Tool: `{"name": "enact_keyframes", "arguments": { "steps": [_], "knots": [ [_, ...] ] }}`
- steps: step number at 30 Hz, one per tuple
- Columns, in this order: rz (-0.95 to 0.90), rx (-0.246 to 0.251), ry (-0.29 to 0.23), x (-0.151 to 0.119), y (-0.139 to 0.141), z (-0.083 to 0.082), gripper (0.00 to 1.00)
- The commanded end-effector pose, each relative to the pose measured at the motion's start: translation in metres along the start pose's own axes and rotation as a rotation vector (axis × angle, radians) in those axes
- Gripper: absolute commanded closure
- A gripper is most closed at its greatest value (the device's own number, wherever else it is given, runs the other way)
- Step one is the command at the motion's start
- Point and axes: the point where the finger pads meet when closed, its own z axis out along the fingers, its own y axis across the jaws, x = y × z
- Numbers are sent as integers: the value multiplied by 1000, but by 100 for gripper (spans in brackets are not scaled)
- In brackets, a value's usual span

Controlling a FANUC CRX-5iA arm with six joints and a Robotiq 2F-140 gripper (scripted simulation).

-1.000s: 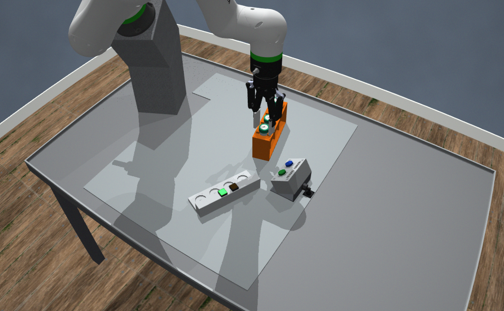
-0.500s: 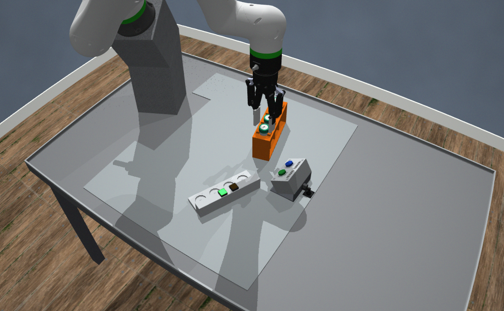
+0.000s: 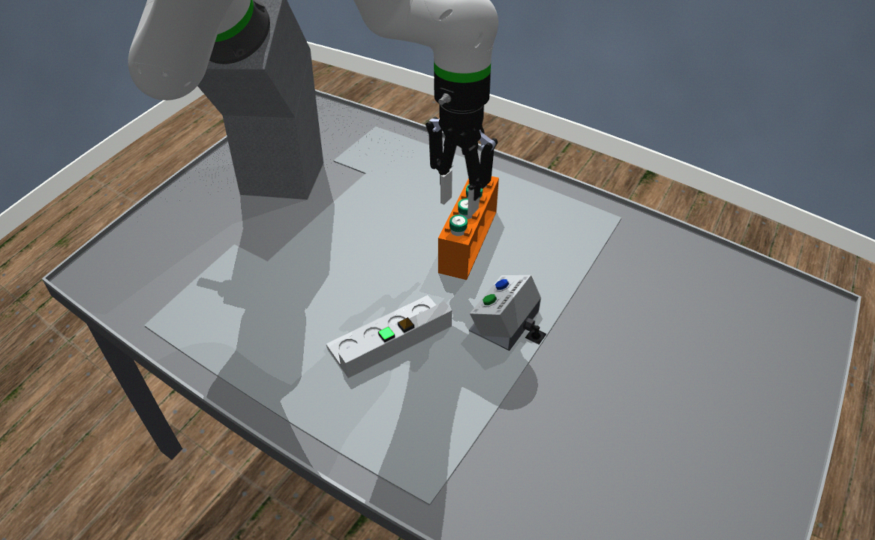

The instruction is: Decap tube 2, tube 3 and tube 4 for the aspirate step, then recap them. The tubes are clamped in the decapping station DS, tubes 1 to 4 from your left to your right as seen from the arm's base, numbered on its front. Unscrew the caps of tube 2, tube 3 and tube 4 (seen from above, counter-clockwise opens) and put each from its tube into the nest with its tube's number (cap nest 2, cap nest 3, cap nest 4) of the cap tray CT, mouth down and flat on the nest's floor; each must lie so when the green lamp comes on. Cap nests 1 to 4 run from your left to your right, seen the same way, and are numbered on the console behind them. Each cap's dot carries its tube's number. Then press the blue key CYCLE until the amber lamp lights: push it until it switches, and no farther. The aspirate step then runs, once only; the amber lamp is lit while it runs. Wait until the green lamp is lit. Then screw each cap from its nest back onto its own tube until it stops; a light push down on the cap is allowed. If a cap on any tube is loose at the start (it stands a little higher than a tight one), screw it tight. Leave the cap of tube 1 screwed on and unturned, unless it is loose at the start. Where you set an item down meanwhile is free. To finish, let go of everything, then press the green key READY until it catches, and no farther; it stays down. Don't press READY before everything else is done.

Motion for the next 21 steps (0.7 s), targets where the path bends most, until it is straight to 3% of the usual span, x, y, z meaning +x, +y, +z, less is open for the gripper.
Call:
{"name": "enact_keyframes", "arguments": {
  "steps": [1,6,21],
  "knots": [
    [-279,4,0,28,-7,-1,65],
    [-501,4,0,53,-14,-1,65],
    [-507,4,0,133,-36,-1,65]
  ]
}}
